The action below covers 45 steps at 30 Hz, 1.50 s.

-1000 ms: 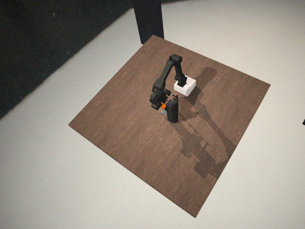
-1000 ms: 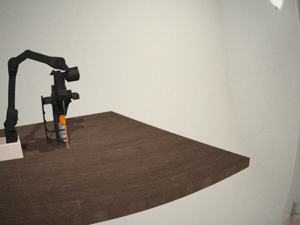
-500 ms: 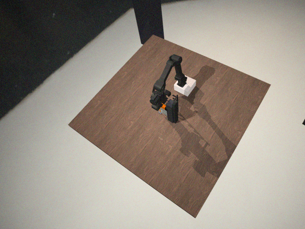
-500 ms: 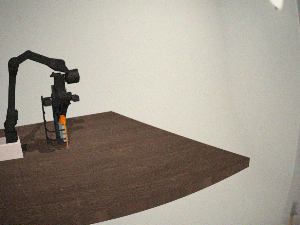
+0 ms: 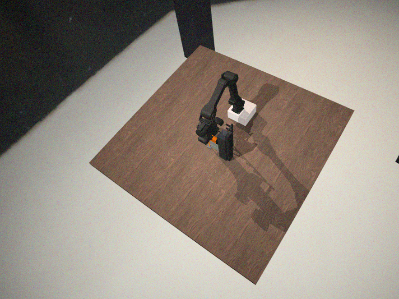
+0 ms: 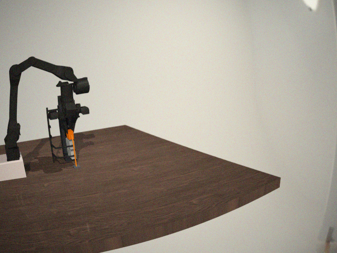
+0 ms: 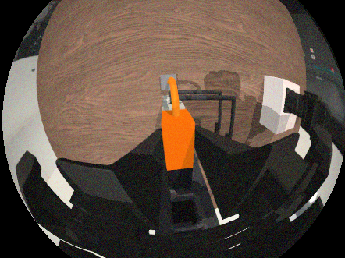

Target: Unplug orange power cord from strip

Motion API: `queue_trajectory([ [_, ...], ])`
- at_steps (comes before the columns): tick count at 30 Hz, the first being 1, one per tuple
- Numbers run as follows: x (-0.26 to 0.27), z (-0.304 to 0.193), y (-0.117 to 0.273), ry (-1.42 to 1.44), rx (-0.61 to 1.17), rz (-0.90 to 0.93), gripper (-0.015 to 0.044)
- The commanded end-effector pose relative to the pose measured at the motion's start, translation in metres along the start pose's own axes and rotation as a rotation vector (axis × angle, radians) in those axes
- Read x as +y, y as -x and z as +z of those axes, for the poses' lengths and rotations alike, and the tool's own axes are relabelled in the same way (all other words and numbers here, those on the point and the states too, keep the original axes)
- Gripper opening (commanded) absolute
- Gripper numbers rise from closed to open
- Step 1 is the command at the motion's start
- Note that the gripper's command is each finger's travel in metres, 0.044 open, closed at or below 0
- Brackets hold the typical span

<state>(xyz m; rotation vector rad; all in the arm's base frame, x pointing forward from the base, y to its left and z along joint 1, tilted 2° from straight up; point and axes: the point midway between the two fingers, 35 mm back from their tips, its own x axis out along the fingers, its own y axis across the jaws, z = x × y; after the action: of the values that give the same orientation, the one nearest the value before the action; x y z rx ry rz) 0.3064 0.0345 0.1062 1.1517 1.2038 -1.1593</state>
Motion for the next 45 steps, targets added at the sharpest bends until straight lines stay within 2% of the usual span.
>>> queue_trajectory([
  [1, 0.001, 0.009, 0.000, -0.001, -0.005, 0.003, 0.0000],
  [33, -0.003, 0.061, 0.000, -0.004, -0.008, 0.000, 0.0000],
  [45, -0.001, 0.044, -0.001, -0.006, -0.006, -0.001, 0.0315],
])
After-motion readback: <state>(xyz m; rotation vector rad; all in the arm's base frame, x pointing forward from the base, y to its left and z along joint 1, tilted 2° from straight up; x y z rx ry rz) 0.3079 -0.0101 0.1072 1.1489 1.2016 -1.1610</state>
